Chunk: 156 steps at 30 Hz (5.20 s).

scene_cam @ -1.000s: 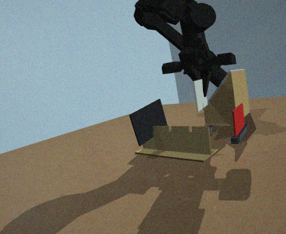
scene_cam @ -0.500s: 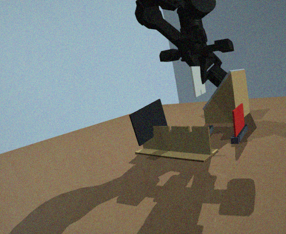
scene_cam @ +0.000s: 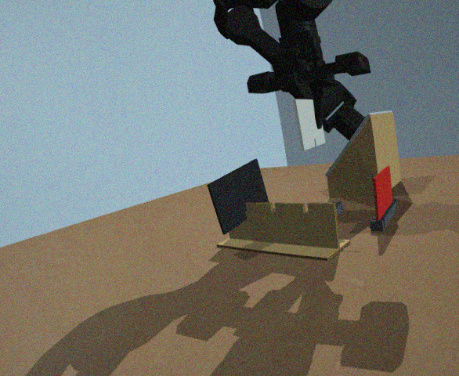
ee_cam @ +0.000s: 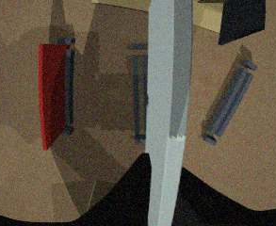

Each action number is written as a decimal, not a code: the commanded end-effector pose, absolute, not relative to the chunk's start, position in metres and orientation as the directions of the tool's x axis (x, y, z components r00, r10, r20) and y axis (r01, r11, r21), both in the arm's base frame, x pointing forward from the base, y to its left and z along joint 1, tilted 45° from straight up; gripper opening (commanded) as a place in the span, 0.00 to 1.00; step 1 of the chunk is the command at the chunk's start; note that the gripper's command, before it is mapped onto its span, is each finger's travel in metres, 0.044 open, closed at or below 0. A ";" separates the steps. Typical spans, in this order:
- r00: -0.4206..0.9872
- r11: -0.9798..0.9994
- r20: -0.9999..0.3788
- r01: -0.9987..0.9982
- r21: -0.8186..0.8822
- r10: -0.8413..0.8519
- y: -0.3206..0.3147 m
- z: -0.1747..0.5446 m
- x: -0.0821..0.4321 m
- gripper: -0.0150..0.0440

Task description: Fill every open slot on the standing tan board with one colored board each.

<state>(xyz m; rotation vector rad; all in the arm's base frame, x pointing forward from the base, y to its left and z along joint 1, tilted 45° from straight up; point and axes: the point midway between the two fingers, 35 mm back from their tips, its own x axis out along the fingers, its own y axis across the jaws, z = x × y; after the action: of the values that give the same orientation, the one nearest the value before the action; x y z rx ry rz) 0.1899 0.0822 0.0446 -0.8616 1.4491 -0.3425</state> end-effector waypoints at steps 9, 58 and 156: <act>0.141 0.684 -0.717 -0.224 -0.695 -0.682 0.090 0.047 0.222 0.25; 0.144 0.707 -0.711 -0.083 -0.702 -0.689 0.063 0.024 0.297 0.25; 0.144 0.710 -0.712 -0.075 -0.700 -0.687 0.037 -0.003 0.303 0.53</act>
<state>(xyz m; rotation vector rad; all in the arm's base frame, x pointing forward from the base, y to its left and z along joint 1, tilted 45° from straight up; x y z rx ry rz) 0.3027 0.0373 -0.0028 -0.6930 1.3765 -0.4955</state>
